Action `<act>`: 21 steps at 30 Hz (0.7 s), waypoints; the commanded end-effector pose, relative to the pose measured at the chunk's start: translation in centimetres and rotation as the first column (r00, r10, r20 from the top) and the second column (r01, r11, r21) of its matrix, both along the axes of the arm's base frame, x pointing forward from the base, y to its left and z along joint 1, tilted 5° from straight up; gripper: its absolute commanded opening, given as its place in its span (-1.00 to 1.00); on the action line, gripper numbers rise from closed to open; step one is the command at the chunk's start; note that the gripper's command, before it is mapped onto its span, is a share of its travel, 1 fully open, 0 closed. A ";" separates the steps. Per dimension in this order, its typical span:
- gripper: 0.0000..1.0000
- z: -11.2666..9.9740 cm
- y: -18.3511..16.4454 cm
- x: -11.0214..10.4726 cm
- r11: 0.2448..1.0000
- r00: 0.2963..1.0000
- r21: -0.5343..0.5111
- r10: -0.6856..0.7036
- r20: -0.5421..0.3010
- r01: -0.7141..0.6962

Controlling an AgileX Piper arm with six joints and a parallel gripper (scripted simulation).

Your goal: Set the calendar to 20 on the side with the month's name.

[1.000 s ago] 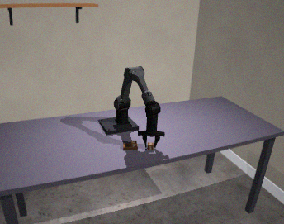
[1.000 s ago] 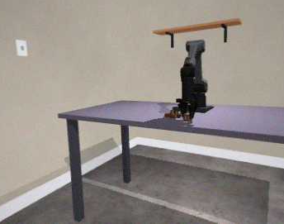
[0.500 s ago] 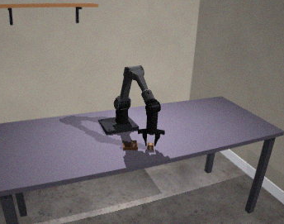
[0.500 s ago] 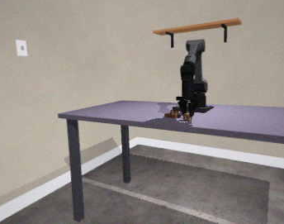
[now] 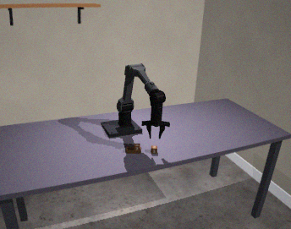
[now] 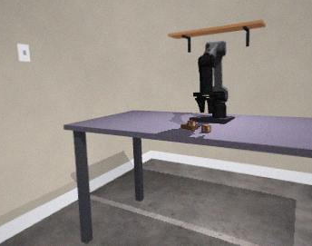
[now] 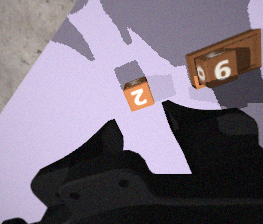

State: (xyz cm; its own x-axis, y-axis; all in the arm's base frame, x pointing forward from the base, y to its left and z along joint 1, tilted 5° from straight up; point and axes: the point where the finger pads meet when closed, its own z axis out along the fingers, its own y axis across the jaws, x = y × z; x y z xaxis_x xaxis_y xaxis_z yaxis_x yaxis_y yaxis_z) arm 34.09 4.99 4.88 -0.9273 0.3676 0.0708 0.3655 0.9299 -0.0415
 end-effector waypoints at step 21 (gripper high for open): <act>1.00 1.4 0.0 0.2 1.000 1.000 0.001 -0.003 0.003 0.003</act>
